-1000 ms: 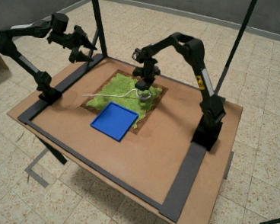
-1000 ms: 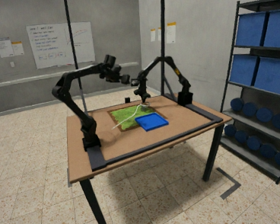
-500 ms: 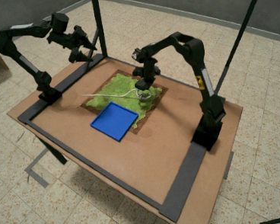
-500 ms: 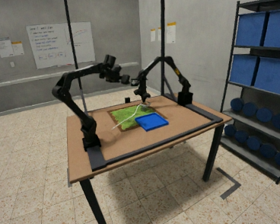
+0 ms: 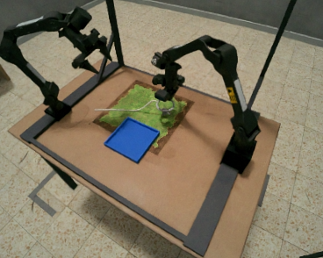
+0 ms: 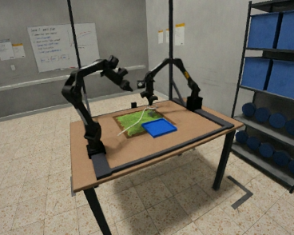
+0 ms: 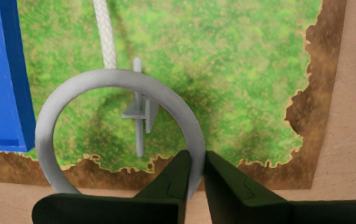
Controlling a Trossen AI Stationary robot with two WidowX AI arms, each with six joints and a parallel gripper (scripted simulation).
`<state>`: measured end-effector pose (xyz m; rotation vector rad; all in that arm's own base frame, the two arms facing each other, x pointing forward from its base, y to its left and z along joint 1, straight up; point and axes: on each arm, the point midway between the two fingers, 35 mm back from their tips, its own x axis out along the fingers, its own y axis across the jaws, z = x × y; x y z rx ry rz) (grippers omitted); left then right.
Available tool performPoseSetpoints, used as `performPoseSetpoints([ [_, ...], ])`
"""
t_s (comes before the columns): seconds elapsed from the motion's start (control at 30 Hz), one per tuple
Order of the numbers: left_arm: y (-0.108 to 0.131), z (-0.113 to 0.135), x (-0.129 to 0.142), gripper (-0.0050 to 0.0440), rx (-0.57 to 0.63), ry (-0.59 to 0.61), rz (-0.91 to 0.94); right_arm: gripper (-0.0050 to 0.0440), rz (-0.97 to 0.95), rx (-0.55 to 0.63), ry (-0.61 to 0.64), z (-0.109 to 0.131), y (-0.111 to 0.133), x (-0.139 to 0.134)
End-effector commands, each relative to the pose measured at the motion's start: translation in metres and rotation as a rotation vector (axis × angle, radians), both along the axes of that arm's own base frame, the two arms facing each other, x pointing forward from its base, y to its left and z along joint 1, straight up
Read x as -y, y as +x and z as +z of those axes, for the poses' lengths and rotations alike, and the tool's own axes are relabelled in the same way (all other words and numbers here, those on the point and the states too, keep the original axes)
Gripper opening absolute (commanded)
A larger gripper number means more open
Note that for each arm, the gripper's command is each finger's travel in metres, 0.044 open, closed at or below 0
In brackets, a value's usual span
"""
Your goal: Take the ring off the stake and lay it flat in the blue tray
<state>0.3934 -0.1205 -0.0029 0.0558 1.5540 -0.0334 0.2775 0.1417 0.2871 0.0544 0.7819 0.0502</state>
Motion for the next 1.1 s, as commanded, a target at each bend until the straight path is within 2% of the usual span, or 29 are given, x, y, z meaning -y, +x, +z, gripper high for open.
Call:
performPoseSetpoints([
  [0.0,0.017,0.006,-0.021,0.0002,0.027,-0.005,0.007,0.044,-0.133,-0.027,-0.021,0.008,-0.005,0.003],
  [0.2,0.042,-0.002,-0.098,0.0002,0.034,0.001,0.015,0.044,-0.21,-0.025,-0.043,0.011,-0.009,0.006],
  [0.4,0.051,-0.012,-0.169,0.0002,0.029,0.001,0.01,0.044,-0.222,-0.024,-0.048,0.011,-0.009,0.006],
  [0.47,0.051,-0.012,-0.169,0.0002,0.029,0.001,0.01,0.044,-0.222,-0.024,-0.048,0.011,-0.009,0.006],
  [0.6,0.051,-0.016,-0.196,0.0002,0.026,0.003,0.005,0.044,-0.225,-0.023,-0.046,0.012,-0.01,0.007],
  [0.7,0.05,-0.017,-0.204,0.0002,0.024,0.005,0.003,0.044,-0.224,-0.024,-0.046,0.012,-0.01,0.007],
  [0.93,0.052,-0.012,-0.203,0.0002,0.038,0.008,0.0,0.044,-0.22,-0.027,-0.05,0.01,-0.011,0.008],
  [1.07,0.053,-0.018,-0.2,0.0002,0.027,0.005,0.001,0.044,-0.22,-0.027,-0.05,0.01,-0.011,0.008],
])
